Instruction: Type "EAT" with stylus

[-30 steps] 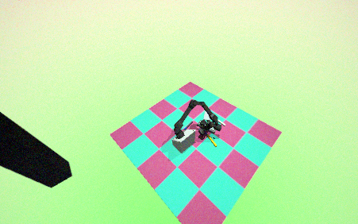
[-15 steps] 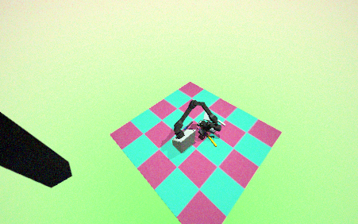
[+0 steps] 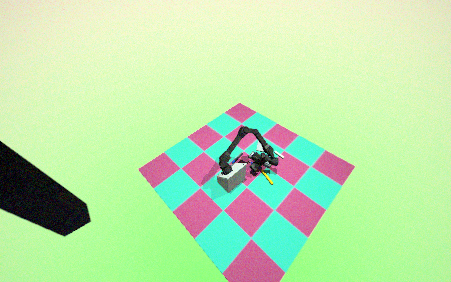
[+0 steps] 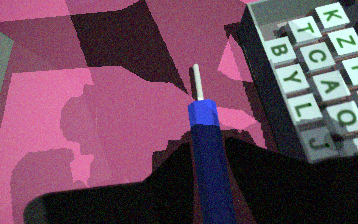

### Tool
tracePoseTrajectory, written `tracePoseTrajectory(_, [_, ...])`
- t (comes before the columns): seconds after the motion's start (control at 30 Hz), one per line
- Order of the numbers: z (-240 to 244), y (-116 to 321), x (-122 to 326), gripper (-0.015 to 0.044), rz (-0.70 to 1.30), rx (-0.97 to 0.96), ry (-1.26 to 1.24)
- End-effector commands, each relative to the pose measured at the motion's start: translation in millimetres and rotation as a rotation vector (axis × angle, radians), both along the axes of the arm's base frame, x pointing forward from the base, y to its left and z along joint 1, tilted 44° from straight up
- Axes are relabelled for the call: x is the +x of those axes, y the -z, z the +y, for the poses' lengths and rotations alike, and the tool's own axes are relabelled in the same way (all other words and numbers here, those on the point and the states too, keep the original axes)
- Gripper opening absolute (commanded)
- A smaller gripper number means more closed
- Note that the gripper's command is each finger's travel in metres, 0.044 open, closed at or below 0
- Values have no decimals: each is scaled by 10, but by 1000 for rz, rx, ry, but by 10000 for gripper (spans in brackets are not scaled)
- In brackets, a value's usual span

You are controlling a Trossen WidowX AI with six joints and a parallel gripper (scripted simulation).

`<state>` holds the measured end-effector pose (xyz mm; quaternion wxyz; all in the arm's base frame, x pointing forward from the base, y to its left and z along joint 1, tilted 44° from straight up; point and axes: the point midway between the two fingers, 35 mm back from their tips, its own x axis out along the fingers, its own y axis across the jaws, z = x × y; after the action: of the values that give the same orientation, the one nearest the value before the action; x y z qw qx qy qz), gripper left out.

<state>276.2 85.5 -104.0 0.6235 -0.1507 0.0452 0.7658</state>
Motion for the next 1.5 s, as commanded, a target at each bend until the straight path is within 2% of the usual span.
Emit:
tracePoseTrajectory(0.0, [-2, -3, 1, 19, 0, 0, 0])
tracePoseTrajectory(0.1, [-2, -3, 1, 0, 0, 0, 0])
tracePoseTrajectory(0.37, [-26, -26, 5, 0, -1, -1, 0])
tracePoseTrajectory(0.67, [-345, -355, 37, 0, -1, -2, 1])
tracePoseTrajectory(0.83, [-336, -326, 54, 0, 11, -20, -2])
tracePoseTrajectory(1.17, [-363, -226, 101, 0, 172, -357, -196])
tracePoseTrajectory(1.47, [-461, -207, 295, 0, 250, -735, -248])
